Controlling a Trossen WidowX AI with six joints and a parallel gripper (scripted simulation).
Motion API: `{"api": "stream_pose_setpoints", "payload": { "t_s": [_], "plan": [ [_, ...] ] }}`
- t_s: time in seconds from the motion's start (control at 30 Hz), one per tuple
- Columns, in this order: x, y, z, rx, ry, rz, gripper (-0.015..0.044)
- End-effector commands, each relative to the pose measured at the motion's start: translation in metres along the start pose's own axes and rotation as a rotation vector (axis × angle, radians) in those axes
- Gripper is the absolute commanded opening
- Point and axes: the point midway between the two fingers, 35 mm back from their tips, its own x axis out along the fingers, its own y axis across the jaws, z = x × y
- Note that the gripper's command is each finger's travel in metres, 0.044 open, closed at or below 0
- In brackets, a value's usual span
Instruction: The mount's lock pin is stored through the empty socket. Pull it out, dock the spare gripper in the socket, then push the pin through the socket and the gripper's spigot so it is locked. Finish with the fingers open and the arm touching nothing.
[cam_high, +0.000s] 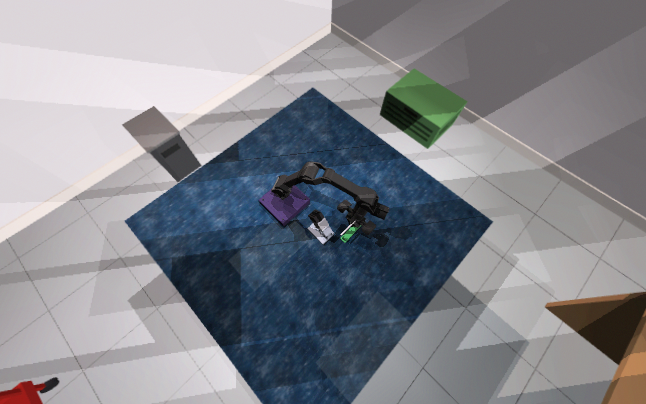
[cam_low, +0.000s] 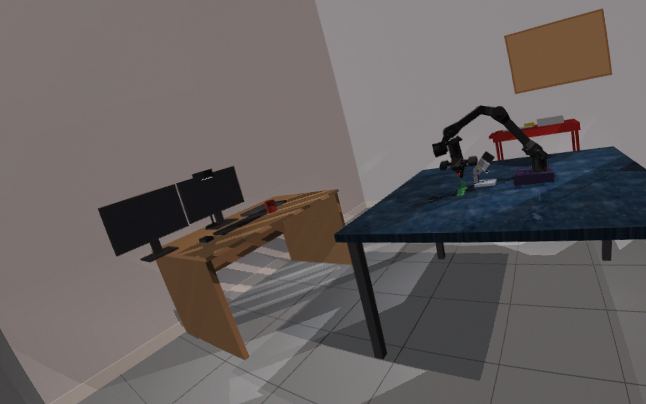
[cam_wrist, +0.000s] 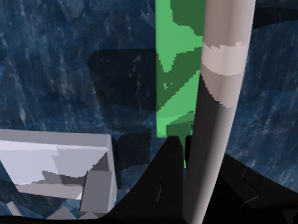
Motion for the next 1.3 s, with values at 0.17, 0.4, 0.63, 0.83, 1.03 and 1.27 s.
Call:
{"api": "stream_pose_setpoints", "payload": {
  "t_s": [0.17,0.4,0.63,0.83,1.03,1.27],
  "plan": [
    [-0.015,0.027,0.003,0.017,-0.011,-0.003,0.0],
    [-0.022,0.048,0.004,0.026,-0.013,0.007,0.0],
    [-0.028,0.068,0.004,0.034,-0.014,0.018,0.0],
    [-0.026,0.07,0.005,0.035,-0.014,0.019,0.0],
    [-0.004,0.069,0.011,0.035,-0.015,0.022,0.0],
    [0.021,0.069,0.017,0.035,-0.015,0.025,0.0]
  ]
}}
